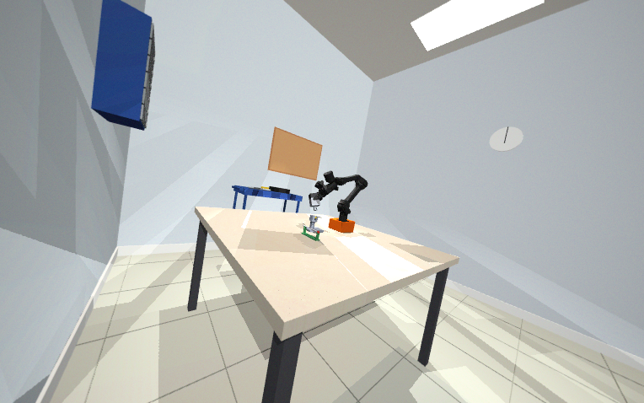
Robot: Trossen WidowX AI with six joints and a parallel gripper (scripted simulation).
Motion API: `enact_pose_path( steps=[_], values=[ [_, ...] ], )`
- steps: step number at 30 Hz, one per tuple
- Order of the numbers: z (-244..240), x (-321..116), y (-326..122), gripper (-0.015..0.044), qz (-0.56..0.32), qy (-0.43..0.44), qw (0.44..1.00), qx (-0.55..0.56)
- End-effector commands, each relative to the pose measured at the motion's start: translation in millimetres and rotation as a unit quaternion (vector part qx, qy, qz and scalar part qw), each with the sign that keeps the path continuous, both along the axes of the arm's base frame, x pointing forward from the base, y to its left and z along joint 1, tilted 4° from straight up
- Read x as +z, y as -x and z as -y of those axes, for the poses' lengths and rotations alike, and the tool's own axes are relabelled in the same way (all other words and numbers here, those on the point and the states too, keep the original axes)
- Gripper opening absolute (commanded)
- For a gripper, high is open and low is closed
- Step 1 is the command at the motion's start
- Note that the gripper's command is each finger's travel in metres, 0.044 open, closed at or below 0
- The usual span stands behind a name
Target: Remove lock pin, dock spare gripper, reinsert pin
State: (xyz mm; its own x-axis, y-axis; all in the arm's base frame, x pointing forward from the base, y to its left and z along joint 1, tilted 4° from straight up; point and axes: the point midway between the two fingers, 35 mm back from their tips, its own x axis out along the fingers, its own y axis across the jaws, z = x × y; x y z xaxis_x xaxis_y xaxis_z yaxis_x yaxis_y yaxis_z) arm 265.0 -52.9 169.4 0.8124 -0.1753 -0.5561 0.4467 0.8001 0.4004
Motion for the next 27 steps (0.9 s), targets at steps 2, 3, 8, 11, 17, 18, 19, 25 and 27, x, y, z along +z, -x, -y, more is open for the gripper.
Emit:
enact_pose_path(
  steps=[2,3,8,11,17,18,19,25,27],
  values=[
    [-6.1,6.9,5.4,0.0000,0.024,0.066,0.997,0.035],
    [-7.1,6.8,6.5,0.0000,0.026,0.077,0.996,0.041],
    [-11.9,5.6,12.0,0.0000,0.034,0.130,0.989,0.069],
    [-14.7,4.8,15.2,0.0000,0.039,0.161,0.982,0.085],
    [-20.0,3.1,21.1,0.0000,0.051,0.223,0.967,0.113],
    [-20.7,2.8,21.8,0.0000,0.053,0.231,0.964,0.117],
    [-21.1,2.6,22.3,0.0000,0.054,0.236,0.963,0.119],
    [-21.2,2.5,22.4,0.0000,0.054,0.238,0.962,0.120],
    [-21.2,2.5,22.4,0.0000,0.054,0.238,0.962,0.120]
  ],
)
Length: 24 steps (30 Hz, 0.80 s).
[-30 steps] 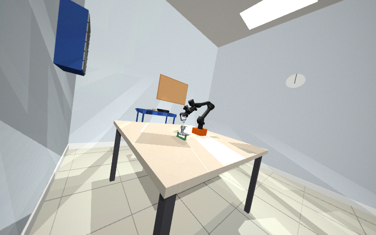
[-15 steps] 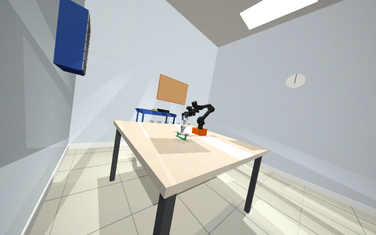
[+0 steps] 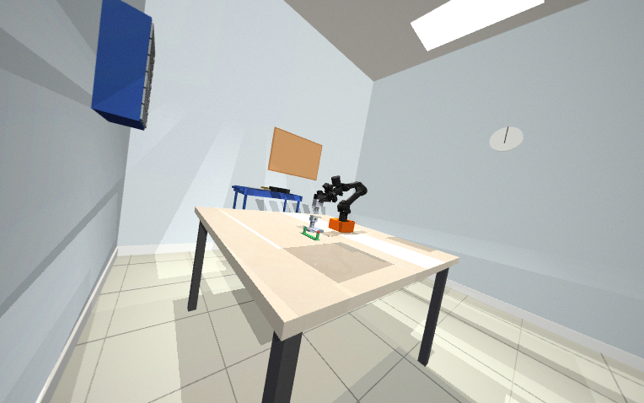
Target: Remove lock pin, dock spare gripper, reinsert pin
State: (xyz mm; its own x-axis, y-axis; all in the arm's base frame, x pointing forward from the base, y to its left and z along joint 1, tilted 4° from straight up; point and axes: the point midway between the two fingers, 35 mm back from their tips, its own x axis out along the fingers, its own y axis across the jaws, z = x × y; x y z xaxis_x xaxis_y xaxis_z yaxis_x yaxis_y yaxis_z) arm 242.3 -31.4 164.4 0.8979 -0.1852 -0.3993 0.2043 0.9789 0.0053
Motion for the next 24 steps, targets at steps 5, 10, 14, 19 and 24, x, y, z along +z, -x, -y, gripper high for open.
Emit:
enact_pose_path(
  steps=[5,10,14,19,24],
  values=[
    [0.4,7.1,-0.5,0.0000,0.015,0.008,1.000,0.001],
    [2.9,-0.4,-3.5,0.0000,0.015,0.011,1.000,0.000],
    [2.7,-3.4,-4.2,0.0000,0.014,0.012,1.000,0.000],
    [2.0,-11.0,-5.9,0.0000,0.014,0.012,1.000,0.000],
    [2.6,-18.1,-6.6,0.0000,0.014,0.012,1.000,0.000]
  ],
)
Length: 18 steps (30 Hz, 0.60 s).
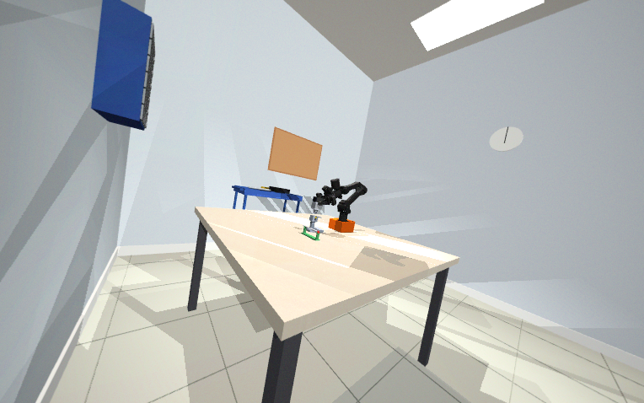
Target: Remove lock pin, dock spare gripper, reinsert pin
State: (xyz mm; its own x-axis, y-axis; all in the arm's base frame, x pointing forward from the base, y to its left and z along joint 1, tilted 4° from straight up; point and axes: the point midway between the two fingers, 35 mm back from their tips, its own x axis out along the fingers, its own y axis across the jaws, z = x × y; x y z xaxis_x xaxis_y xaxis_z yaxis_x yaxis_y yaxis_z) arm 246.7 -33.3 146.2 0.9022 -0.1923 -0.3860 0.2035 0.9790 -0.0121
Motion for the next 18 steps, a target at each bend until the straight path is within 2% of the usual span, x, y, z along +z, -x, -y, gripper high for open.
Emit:
enact_pose_path(
  steps=[1,18],
  values=[
    [0.8,-1.3,-2.4,0.0000,0.009,0.002,1.000,0.000],
    [1.4,-25.9,-6.7,0.0000,0.009,0.002,1.000,-0.001]
  ],
)
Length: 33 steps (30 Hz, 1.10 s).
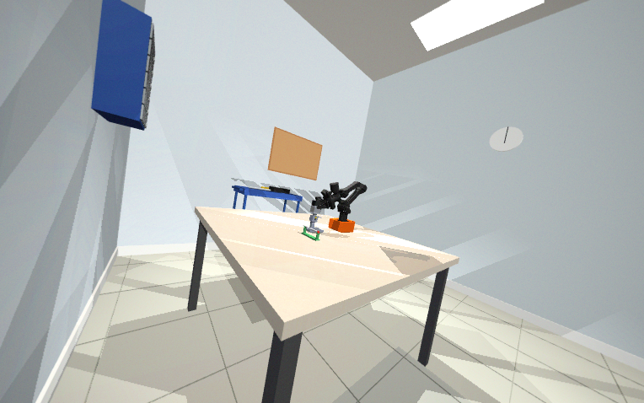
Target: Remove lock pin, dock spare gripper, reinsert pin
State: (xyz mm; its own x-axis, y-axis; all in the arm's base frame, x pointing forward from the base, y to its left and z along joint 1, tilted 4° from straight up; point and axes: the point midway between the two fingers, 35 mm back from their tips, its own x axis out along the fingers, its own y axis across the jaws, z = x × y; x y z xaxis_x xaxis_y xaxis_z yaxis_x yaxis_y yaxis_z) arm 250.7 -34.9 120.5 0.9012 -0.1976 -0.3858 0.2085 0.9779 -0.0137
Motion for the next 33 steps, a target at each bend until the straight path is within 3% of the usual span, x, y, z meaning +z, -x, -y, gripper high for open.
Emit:
enact_pose_path(
  steps=[1,25,33],
  values=[
    [-0.2,-1.6,-2.9,0.0000,0.009,0.001,1.000,0.002],
    [0.8,-18.1,-4.5,0.0000,0.006,0.000,1.000,0.000],
    [0.8,-18.1,-4.5,0.0210,0.006,0.000,1.000,0.000]
  ],
)
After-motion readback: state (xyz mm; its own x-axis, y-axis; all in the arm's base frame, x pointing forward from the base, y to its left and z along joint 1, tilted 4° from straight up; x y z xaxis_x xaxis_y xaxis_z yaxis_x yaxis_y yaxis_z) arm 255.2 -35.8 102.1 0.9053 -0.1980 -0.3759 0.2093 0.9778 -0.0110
